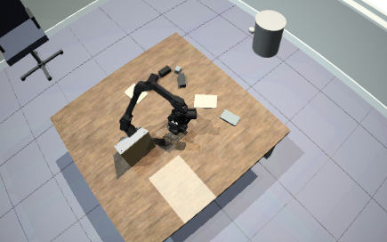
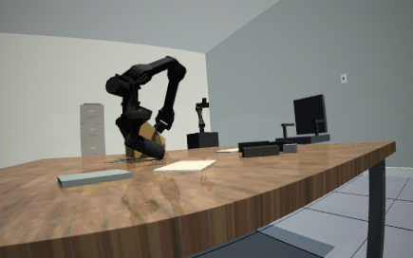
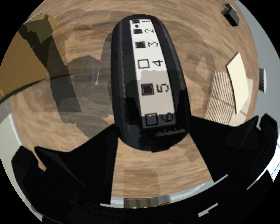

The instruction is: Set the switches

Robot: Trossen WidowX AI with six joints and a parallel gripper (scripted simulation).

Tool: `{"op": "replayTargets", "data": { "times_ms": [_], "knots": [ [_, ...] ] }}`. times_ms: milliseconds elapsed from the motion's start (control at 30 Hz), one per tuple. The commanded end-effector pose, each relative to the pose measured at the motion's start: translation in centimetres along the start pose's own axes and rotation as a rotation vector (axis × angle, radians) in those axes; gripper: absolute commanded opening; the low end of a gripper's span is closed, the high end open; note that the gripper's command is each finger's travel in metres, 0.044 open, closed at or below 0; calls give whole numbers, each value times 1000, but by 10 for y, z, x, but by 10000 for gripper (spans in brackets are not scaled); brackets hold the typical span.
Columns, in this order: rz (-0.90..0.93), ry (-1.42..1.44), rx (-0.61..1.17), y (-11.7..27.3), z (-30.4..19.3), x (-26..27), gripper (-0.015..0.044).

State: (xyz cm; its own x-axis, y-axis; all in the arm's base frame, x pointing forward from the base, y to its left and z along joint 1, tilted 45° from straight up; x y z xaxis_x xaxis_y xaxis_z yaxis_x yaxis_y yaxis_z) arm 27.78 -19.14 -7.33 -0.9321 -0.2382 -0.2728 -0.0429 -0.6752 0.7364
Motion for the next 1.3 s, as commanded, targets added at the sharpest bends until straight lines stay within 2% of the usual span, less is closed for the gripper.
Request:
{"op": "replayTargets", "data": {
  "times_ms": [0, 1267],
  "knots": [
    [0, -4, -16, -6, 1, -1, 338],
    [-1, -4, -16, -34, -10, 2, 335]
  ]
}}
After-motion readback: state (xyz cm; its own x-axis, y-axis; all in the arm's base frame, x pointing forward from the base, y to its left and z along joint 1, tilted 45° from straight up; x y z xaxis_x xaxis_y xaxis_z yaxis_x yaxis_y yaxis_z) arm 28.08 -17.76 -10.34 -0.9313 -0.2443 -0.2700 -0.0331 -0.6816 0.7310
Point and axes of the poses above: the point midway between the two fingers, 35 mm back from their tips, its own y axis back along the fingers, its own x axis across the jaws, z = x × y, the point moved 8 cm from there along y, back along the fingers, and after that the axes turned 14 degrees about y, right-handed, at the moved point
